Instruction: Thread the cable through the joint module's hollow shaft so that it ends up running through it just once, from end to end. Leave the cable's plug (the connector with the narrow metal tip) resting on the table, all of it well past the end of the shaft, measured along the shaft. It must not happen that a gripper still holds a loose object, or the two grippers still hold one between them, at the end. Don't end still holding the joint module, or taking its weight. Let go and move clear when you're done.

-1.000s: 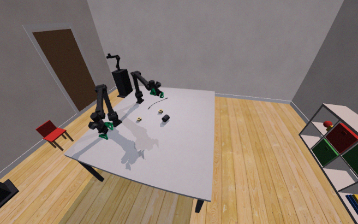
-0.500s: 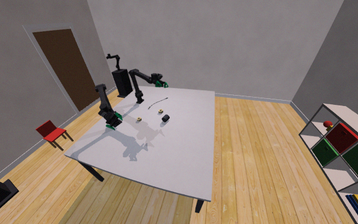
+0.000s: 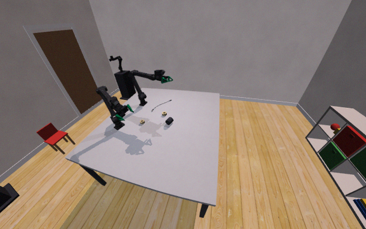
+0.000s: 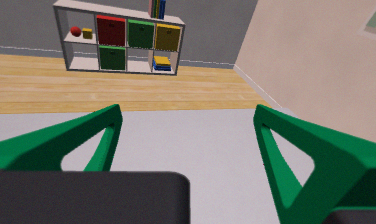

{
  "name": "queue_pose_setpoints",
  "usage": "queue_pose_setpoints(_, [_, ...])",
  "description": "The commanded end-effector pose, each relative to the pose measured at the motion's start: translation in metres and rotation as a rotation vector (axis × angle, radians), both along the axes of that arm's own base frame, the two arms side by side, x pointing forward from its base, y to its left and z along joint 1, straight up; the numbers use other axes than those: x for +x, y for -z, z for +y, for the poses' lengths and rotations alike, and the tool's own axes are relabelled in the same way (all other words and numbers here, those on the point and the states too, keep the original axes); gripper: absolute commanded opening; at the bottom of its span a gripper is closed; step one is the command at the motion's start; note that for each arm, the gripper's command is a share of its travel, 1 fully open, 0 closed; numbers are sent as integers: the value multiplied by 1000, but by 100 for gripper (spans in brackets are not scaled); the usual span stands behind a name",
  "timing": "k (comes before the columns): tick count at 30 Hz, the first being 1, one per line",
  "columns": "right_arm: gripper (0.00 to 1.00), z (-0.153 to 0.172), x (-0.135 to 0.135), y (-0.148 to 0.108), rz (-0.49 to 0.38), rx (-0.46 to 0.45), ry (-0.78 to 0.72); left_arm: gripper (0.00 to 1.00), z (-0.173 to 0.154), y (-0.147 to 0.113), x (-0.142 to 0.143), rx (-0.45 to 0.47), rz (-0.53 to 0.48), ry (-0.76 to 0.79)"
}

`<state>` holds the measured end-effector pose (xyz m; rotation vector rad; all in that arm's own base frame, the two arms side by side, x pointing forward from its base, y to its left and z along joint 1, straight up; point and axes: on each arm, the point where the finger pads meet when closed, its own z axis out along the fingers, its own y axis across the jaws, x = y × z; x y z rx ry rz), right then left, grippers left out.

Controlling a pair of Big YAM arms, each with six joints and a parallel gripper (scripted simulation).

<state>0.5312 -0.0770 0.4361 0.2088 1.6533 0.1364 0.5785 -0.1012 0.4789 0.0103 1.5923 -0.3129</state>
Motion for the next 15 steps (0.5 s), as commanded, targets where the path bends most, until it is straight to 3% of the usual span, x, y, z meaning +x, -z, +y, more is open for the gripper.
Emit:
queue_pose_setpoints(1, [100,26,2,-67,-86,-119,-32,100,31,-5,-20,93,-18,-51])
queue_pose_setpoints(7, [100,46,2,-73,-95,-163,-40,100,55,-3,-33,137,-16,-102])
queue_pose_setpoints(10, [100,61,-10,-95,-138,-196,-47,100,77,-8,-46,165,-23,-148])
queue_pose_setpoints(15, [100,76,-16,-106,-158,-227,-50,100,96,-10,-59,197,-26,-191])
